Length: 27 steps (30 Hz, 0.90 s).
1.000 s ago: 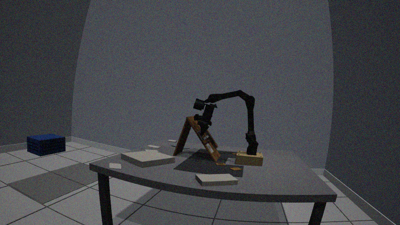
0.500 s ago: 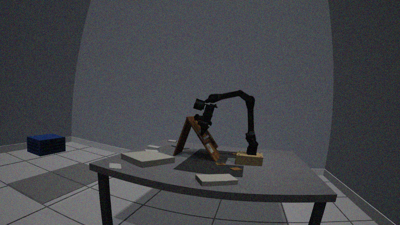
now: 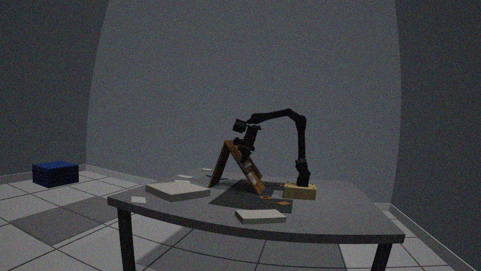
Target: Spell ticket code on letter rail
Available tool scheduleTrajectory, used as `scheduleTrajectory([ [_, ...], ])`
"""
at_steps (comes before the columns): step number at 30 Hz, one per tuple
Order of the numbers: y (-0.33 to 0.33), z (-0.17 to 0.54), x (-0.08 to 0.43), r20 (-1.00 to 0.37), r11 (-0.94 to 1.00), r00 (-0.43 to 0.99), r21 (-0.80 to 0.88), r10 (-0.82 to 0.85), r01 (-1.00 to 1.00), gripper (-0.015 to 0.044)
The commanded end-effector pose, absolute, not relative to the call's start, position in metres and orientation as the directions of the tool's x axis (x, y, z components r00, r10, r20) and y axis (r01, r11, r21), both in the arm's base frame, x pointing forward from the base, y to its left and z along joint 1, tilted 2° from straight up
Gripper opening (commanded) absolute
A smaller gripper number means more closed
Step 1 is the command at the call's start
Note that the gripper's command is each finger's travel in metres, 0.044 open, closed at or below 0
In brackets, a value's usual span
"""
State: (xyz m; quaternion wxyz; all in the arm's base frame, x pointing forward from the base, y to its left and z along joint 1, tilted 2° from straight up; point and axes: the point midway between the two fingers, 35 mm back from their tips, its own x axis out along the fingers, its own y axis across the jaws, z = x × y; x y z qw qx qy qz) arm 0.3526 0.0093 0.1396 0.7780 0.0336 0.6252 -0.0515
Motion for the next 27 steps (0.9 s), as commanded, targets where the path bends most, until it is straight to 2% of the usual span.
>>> scheduleTrajectory([
  [1, 0.01, 0.142, 0.35, -0.976, 0.992, 0.213, -0.016, -0.042, 0.123, 0.0],
  [20, 0.012, 0.157, 0.329, -0.977, 0.992, 0.211, -0.016, -0.042, 0.123, 0.0],
  [22, 0.007, 0.162, 0.328, -0.971, 0.993, 0.236, 0.001, -0.028, 0.12, 0.0053],
  [27, -0.031, 0.198, 0.301, -0.91, 0.99, 0.414, 0.069, 0.01, 0.127, 0.0184],
])
